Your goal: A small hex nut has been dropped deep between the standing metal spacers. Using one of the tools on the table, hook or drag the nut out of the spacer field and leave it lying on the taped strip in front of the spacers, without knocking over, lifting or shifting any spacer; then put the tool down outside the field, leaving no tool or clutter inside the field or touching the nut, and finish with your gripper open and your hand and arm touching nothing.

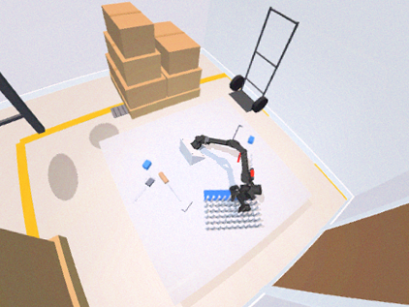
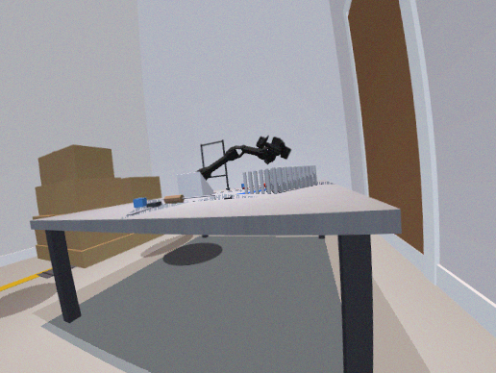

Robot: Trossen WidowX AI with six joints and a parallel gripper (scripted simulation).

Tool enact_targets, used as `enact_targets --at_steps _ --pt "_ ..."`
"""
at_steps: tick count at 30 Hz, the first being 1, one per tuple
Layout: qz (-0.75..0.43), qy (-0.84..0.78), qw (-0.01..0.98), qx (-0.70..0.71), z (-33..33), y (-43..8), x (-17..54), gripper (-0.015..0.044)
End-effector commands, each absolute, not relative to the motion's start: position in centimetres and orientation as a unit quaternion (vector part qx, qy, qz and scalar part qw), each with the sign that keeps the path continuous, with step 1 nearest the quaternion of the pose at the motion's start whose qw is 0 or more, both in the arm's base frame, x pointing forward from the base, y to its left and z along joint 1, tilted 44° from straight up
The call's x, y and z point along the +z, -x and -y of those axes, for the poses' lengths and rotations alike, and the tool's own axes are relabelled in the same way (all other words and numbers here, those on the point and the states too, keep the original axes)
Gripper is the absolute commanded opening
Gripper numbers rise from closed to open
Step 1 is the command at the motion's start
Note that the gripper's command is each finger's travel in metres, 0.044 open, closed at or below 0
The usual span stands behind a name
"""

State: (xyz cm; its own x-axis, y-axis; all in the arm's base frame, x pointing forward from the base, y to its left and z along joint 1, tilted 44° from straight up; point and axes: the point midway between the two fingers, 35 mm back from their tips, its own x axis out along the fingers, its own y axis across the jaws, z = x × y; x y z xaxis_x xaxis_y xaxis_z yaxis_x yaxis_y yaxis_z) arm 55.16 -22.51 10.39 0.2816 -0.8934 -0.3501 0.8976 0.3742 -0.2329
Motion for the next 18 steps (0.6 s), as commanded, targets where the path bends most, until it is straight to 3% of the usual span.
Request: enact_targets --at_steps 1,18 --pt "-0.215 -0.005 0.8 -0.559 22.4 -55.0 10.5 0.0426" --pt "-0.22 -0.004 0.8 -0.559 14.9 -40.5 15.5 0.044"
